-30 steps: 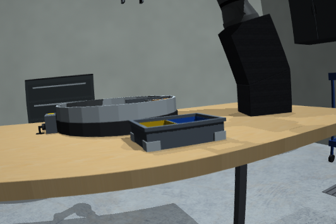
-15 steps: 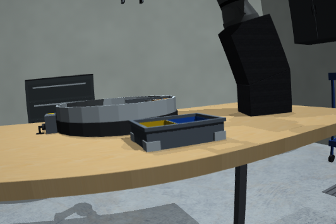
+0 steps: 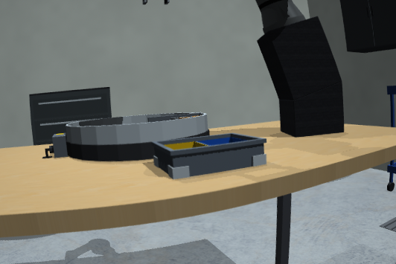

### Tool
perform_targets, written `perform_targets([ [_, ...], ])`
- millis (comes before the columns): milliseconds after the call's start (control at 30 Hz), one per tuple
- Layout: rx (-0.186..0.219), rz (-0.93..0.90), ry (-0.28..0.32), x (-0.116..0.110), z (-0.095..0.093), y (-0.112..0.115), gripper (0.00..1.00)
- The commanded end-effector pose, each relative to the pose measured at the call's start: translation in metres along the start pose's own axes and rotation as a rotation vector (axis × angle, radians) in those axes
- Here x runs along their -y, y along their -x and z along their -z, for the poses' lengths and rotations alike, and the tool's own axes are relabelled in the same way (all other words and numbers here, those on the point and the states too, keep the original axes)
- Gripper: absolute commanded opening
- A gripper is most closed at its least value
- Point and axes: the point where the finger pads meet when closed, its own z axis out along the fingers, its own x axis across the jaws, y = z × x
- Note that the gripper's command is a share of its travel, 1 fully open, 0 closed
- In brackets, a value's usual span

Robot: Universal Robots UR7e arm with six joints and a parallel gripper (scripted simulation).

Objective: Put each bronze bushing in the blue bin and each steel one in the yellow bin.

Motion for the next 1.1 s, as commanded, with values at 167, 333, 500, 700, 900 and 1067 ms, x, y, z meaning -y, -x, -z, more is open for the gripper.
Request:
perform_targets([
  [167,0.001,0.0,0.0,0.0,0.0,0.0,1.0],
  [333,0.001,0.0,0.0,0.0,0.0,0.0,1.0],
  [500,0.001,0.0,0.0,0.0,0.0,0.0,1.0],
  [700,0.001,0.0,0.0,0.0,0.0,0.0,1.0],
  [900,0.002,0.026,0.0,0.013,-0.025,-0.009,0.27],
  [1067,0.002,0.044,0.0,0.022,-0.042,-0.015,0.27],
])
